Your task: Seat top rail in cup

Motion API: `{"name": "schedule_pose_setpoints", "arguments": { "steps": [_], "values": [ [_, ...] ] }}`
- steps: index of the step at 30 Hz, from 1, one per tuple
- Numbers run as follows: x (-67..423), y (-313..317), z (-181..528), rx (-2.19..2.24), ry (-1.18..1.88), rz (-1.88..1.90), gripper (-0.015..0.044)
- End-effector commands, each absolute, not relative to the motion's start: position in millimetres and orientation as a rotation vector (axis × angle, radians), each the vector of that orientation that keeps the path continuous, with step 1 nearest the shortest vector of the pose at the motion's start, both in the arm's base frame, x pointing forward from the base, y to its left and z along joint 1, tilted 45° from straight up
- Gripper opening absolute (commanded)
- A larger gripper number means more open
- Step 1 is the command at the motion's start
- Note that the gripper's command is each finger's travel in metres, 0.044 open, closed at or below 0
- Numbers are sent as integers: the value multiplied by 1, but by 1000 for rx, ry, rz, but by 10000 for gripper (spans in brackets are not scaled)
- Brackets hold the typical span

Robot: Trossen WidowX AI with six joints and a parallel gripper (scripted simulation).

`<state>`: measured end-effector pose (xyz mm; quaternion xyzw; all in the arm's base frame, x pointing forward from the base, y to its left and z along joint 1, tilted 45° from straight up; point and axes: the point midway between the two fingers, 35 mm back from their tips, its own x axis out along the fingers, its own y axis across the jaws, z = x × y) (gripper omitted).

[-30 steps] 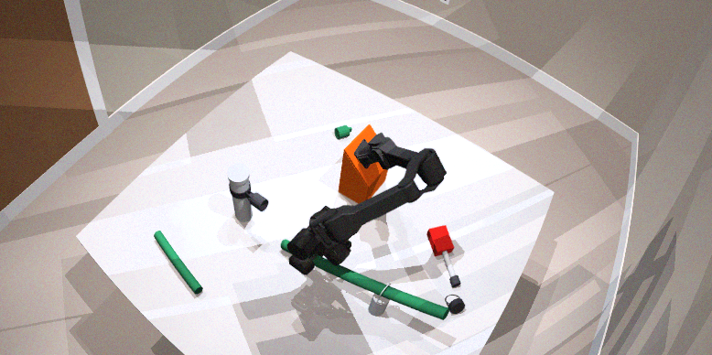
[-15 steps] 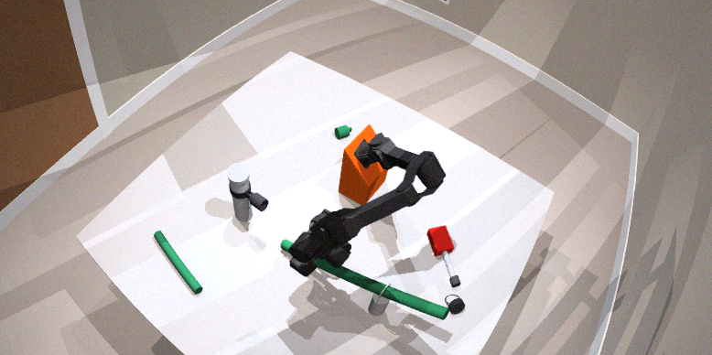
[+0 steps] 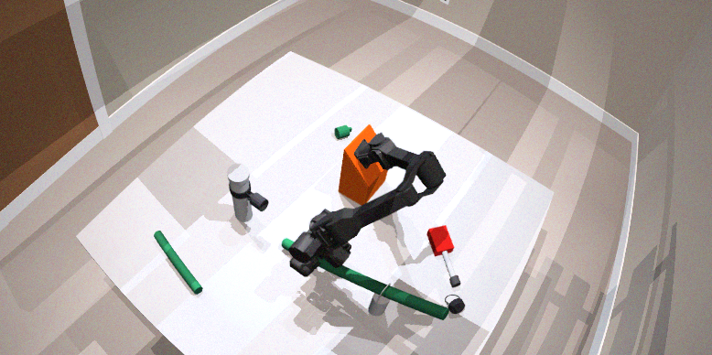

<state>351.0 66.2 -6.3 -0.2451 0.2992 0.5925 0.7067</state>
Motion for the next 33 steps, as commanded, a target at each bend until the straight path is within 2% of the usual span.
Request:
{"name": "schedule_pose_setpoints", "arguments": {
  "steps": [1, 3, 19, 33],
  "values": [
    [350, 64, -4, -535, 669, 1320, 32],
    [351, 63, -3, -535, 669, 1320, 0],
    [339, -23, 18, -786, 942, 1252, 0],
    [339, -17, 17, -768, 930, 1259, 0]
  ]
}}
